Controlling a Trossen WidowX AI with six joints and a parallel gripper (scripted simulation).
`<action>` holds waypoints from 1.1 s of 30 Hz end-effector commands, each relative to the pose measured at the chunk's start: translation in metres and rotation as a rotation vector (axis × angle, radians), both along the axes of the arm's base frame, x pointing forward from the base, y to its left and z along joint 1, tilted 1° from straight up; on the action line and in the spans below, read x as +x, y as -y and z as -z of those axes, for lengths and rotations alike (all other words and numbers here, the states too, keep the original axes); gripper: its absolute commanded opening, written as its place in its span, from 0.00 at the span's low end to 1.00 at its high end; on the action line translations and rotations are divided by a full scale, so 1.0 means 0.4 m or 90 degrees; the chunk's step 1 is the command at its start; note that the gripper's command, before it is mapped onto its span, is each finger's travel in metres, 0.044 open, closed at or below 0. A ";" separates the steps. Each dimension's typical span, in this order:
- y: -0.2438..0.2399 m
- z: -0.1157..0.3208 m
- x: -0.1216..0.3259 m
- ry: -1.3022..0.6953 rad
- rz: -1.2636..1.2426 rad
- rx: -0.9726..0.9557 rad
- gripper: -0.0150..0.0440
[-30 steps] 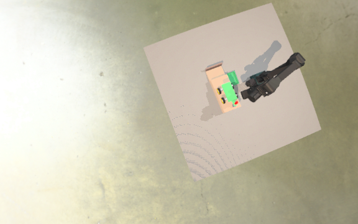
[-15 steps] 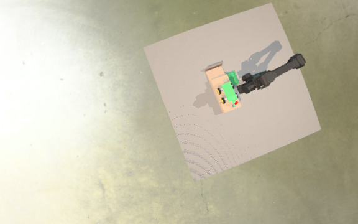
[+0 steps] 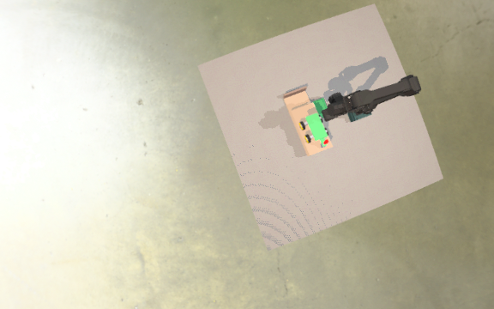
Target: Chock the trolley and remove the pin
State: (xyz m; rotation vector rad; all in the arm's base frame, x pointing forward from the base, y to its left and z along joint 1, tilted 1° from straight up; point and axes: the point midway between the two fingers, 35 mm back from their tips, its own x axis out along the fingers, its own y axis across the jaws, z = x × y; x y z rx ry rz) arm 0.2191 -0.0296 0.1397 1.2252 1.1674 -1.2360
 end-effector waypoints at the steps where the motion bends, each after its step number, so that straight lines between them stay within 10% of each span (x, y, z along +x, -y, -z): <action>1: 0.041 0.000 0.011 0.002 -0.002 -0.003 0.25; 33: 0.274 0.005 0.062 0.002 0.071 -0.002 0.25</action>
